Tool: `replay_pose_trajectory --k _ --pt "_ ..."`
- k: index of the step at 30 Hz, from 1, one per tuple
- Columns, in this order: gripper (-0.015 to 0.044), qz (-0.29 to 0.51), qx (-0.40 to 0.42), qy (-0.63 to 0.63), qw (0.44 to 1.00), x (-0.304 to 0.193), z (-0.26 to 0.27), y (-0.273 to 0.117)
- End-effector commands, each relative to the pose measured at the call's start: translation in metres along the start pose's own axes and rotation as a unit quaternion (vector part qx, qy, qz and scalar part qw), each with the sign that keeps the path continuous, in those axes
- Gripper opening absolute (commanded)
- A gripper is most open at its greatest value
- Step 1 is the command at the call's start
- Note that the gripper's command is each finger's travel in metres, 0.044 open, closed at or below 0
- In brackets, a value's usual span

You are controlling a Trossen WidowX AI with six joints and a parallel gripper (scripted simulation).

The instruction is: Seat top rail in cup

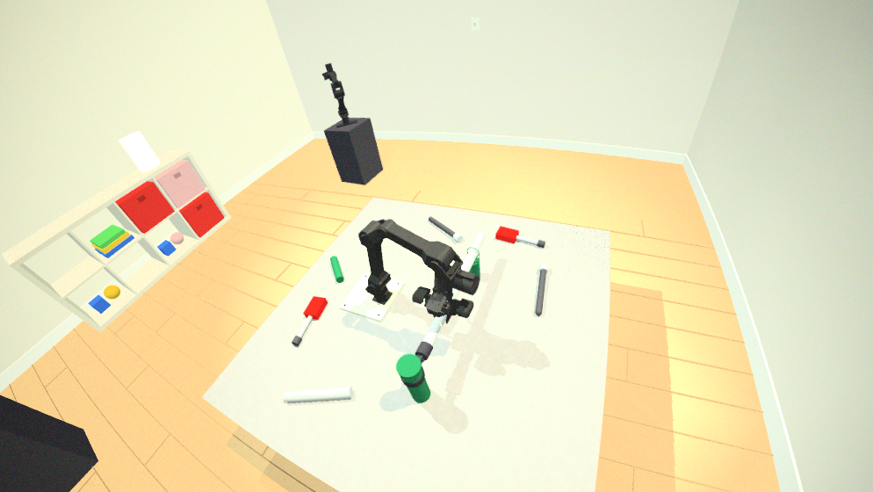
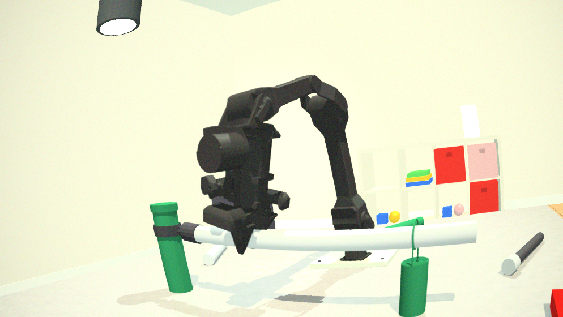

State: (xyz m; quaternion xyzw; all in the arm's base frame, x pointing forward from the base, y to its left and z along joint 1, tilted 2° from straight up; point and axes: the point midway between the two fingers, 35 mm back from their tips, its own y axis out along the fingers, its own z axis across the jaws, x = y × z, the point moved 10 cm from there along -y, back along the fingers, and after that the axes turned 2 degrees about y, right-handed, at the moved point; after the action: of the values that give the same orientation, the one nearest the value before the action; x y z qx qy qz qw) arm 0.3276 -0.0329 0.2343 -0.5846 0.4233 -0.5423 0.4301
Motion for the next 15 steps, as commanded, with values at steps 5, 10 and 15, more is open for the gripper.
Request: replay_pose_trajectory --k 5,10,15 --pt "0.0 -0.007 0.006 0.001 1.0 0.0059 0.0011 -0.0027" --pt "0.0 -0.007 0.006 0.001 1.0 0.0077 0.0013 -0.0026" --pt "0.0 -0.007 0.006 0.001 1.0 0.0096 0.0016 -0.0026"
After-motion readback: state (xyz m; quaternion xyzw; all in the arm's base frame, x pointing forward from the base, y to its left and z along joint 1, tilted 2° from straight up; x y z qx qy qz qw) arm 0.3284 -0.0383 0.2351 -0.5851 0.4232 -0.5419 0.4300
